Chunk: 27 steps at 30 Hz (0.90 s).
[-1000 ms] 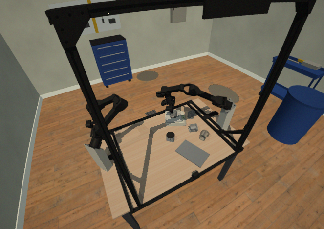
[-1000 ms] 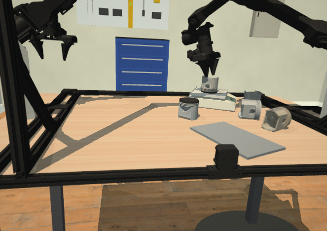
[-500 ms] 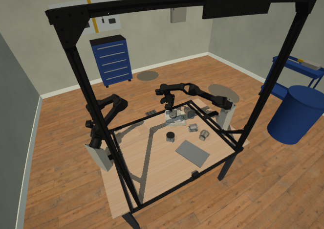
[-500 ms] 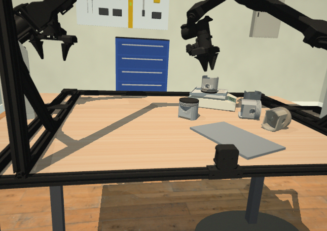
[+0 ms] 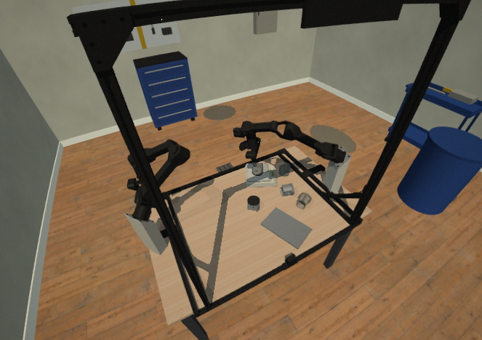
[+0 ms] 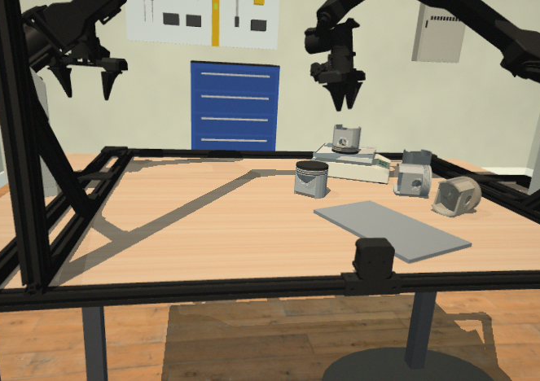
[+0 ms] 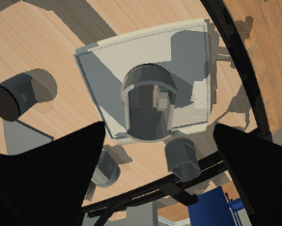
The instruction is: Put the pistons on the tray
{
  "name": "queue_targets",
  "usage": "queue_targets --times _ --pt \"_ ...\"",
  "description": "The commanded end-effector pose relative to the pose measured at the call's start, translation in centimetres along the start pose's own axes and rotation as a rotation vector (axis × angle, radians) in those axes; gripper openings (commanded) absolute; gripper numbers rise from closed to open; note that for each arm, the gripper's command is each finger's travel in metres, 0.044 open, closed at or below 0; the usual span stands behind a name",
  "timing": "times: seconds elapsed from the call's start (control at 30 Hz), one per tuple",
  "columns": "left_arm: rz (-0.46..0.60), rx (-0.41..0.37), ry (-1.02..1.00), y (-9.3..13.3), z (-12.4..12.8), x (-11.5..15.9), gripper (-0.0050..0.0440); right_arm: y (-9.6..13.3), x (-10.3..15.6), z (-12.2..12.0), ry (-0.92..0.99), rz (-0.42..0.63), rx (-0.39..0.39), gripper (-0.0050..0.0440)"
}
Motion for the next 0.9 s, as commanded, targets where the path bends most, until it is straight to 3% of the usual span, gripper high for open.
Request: queue_targets --times 0.0,0.1,0.87 --pt "-0.001 0.003 -0.001 0.0 0.0 0.0 0.0440 0.5 0.6 0.3 -0.004 -0.101 -0.010 0.0378" --pt "-0.001 0.003 -0.001 0.0 0.0 0.0 0.0440 0.4 1.0 0.3 -0.006 -0.172 -0.015 0.0378" --pt "-0.001 0.003 -0.001 0.0 0.0 0.0 0.0440 -1.2 11.3 -0.3 -0.006 -0.172 -0.015 0.0378"
Point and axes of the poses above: on each arm, the point midway between the two fingers, 35 mm back from their tips, its own y axis back along the fingers, its own z axis across the jaws, x = y × z, the point moved 5 cm from there along y, back along the fingers, and after that the axes turned 4 degrees about -y, right-handed, at the moved point
